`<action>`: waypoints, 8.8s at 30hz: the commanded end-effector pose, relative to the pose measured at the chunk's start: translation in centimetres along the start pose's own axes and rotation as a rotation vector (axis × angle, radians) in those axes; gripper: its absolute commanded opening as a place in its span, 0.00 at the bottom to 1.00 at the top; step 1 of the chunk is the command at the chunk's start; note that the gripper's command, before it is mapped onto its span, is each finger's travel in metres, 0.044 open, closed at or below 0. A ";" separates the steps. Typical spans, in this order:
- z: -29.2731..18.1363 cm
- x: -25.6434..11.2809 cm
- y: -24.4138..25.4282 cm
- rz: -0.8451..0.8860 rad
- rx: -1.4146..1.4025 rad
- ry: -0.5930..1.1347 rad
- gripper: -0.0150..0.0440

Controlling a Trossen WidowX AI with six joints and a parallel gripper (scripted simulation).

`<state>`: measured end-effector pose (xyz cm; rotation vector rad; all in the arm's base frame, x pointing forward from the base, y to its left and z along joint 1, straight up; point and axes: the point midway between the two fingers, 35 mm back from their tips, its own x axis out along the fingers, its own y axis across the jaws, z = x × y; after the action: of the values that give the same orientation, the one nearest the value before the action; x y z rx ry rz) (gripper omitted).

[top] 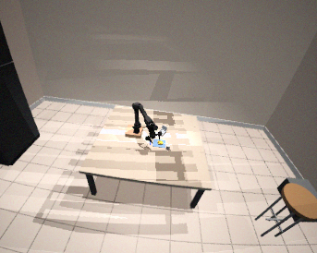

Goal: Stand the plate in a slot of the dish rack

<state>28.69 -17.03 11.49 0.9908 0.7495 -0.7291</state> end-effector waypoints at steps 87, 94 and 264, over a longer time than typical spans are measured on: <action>-14.9 8.8 3.5 -0.124 -1.377 0.614 0.93; -15.0 9.0 3.3 -0.124 -1.377 0.614 0.92; -26.6 2.9 11.1 1.553 -1.236 0.258 0.25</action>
<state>34.71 10.82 5.19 0.2661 0.3403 1.1114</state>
